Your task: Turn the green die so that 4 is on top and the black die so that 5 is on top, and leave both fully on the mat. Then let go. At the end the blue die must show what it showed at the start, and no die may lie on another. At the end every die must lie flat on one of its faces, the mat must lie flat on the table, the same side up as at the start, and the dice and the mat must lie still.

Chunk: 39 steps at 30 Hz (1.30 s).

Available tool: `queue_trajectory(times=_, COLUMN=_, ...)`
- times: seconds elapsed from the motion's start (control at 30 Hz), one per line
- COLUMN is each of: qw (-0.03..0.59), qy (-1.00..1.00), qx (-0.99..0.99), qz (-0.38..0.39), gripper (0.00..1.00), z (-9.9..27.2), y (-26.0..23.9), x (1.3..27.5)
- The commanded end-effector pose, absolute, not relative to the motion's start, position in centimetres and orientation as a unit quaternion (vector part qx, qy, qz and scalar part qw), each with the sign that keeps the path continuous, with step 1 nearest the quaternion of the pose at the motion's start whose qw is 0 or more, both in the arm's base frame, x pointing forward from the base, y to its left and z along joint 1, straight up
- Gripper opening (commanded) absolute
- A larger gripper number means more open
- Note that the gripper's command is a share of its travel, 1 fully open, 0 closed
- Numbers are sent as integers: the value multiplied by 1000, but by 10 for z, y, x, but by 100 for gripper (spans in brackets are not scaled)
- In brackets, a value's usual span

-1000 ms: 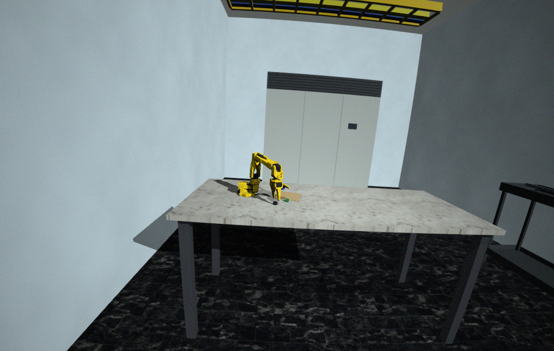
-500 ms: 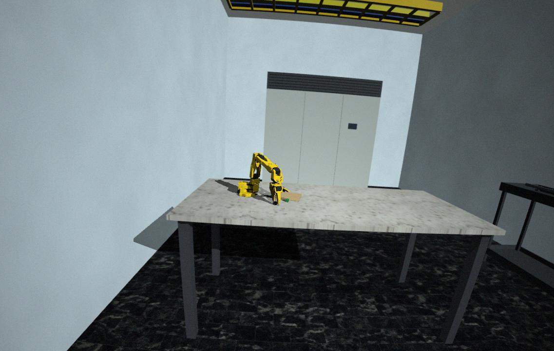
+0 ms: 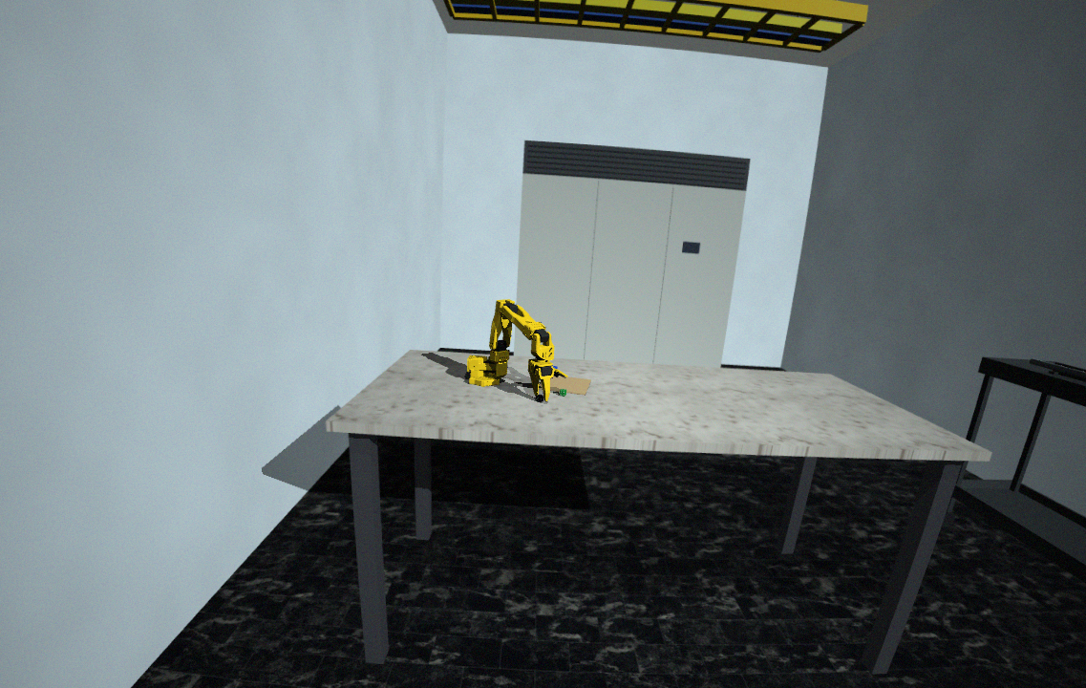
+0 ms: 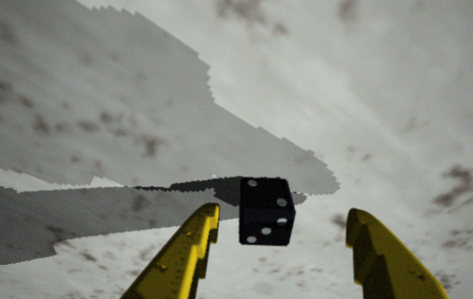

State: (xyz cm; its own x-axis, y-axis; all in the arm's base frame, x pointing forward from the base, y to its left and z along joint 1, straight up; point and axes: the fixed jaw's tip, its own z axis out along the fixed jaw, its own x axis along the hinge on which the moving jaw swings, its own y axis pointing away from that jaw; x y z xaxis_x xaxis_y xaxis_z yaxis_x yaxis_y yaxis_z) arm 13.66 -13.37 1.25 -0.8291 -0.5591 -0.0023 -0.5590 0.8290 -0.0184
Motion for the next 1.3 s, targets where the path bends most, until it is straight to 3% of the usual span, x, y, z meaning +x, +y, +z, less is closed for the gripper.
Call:
queue_trajectory(times=0.0, qw=8, qy=956, qx=-294, qz=-15, gripper=25, z=14, y=-136, x=137)
queue_trajectory(times=1.27, qw=8, qy=956, qx=-294, qz=-15, gripper=7, z=14, y=-145, x=143)
